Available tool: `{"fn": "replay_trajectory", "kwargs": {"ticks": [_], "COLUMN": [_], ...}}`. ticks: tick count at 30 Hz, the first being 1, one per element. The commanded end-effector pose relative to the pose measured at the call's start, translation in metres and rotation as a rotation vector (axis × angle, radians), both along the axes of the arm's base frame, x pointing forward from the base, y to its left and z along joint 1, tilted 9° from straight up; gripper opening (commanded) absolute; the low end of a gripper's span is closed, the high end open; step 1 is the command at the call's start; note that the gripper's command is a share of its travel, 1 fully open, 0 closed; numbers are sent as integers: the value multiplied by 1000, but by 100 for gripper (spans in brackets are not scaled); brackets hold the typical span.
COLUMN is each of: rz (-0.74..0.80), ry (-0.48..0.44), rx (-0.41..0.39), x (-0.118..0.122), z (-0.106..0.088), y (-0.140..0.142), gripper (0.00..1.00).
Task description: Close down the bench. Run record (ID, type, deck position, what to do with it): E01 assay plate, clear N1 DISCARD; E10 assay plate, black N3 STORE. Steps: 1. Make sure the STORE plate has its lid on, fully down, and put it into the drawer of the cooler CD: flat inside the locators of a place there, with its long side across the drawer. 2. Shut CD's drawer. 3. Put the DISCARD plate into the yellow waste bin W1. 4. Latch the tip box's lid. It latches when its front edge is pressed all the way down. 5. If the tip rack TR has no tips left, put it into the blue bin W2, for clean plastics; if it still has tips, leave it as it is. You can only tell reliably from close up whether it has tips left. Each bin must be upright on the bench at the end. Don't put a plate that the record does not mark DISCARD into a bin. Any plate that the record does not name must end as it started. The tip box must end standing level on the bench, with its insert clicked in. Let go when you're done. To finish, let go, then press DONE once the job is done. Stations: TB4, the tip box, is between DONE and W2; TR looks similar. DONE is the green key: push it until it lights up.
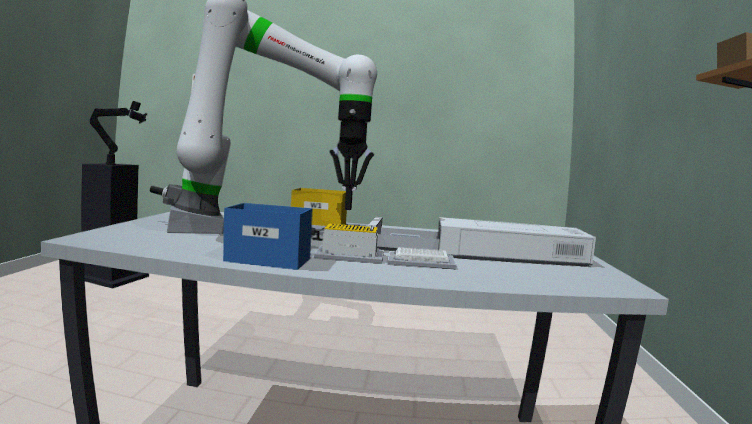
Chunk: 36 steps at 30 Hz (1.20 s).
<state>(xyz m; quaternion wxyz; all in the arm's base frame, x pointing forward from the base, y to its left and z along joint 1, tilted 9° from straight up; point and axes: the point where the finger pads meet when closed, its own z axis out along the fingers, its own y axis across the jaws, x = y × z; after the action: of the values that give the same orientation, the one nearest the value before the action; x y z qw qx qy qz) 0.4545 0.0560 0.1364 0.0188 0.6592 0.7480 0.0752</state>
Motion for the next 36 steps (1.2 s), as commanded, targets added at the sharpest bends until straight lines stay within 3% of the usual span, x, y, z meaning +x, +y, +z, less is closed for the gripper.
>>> {"fn": "replay_trajectory", "kwargs": {"ticks": [1, 36], "rz": [0, 0], "ry": [-1, -1], "rx": [0, 0], "x": [1, 6], "z": [-3, -42], "y": [0, 4], "gripper": [10, 10]}}
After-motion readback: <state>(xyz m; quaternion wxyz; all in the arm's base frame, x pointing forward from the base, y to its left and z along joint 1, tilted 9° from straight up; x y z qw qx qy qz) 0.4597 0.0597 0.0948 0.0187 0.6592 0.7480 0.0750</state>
